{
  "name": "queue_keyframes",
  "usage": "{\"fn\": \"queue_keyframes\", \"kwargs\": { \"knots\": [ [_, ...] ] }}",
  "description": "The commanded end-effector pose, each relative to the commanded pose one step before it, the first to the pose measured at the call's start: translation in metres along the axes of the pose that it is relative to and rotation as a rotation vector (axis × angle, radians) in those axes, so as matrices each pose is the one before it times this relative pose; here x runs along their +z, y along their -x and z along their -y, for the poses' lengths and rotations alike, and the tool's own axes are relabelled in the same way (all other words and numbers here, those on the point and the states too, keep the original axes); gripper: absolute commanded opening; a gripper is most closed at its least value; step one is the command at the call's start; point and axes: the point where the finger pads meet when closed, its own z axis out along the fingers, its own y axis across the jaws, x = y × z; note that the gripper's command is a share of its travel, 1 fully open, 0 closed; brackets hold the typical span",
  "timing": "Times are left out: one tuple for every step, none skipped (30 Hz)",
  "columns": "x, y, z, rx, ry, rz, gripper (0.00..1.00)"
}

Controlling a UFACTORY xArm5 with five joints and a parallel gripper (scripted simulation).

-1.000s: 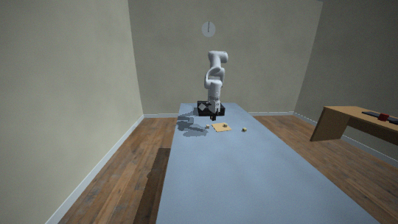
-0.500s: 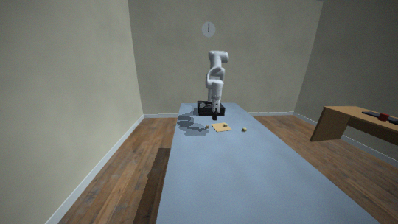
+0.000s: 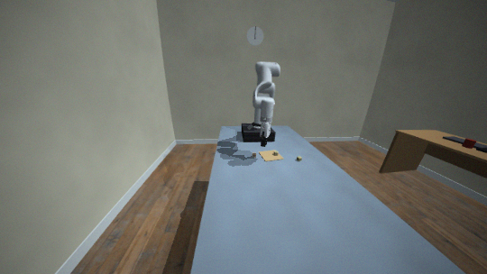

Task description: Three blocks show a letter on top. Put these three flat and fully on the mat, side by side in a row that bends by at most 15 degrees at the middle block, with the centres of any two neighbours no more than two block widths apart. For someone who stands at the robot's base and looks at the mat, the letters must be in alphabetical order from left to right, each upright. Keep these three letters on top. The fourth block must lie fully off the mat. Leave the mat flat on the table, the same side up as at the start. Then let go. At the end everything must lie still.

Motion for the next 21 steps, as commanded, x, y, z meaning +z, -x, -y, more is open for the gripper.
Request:
{"fn": "queue_keyframes", "kwargs": {
  "knots": [
    [-0.00160, 0.00307, -0.00204, 0.13890, -0.00434, 0.00200, 0.21],
    [-0.00006, 0.00046, -0.00082, 0.02980, -0.00002, 0.00001, 0.21],
    [-0.00006, 0.00043, -0.00083, 0.02963, -0.00002, 0.00001, 0.21],
    [-0.00006, 0.00040, -0.00084, 0.02948, -0.00002, 0.00002, 0.21],
    [-0.00006, 0.00039, -0.00087, 0.03024, -0.00002, 0.00002, 0.21],
    [0.00000, 0.00000, 0.00000, 0.00000, 0.00000, 0.00000, 0.21],
    [0.00000, 0.00000, 0.00000, 0.00000, 0.00000, 0.00000, 0.21],
    [-0.00014, 0.00093, -0.00231, 0.07891, -0.00006, 0.00005, 0.21],
    [-0.00005, 0.00024, -0.00077, 0.02549, -0.00002, 0.00002, 0.21],
    [-0.00004, 0.00017, -0.00062, 0.02039, -0.00001, 0.00001, 0.21],
    [-0.00005, 0.00021, -0.00084, 0.02733, -0.00002, 0.00002, 0.21],
    [-0.00005, 0.00021, -0.00093, 0.03018, -0.00002, 0.00002, 0.21],
    [-0.00005, 0.00017, -0.00093, 0.03013, -0.00002, 0.00002, 0.21],
    [-0.00005, 0.00014, -0.00092, 0.02956, -0.00002, 0.00002, 0.21],
    [-0.00005, 0.00011, -0.00093, 0.02980, -0.00002, 0.00002, 0.21],
    [-0.00005, 0.00008, -0.00094, 0.02994, -0.00002, 0.00002, 0.21],
    [-0.00005, 0.00005, -0.00091, 0.02907, -0.00001, 0.00002, 0.21],
    [-0.00005, 0.00002, -0.00094, 0.03005, -0.00001, 0.00002, 0.21],
    [-0.00005, -0.00001, -0.00093, 0.02980, -0.00001, 0.00002, 0.21],
    [-0.00005, -0.00004, -0.00094, 0.03012, -0.00001, 0.00003, 0.21],
    [-0.00005, -0.00007, -0.00092, 0.02933, -0.00001, 0.00002, 0.21]
  ]
}}
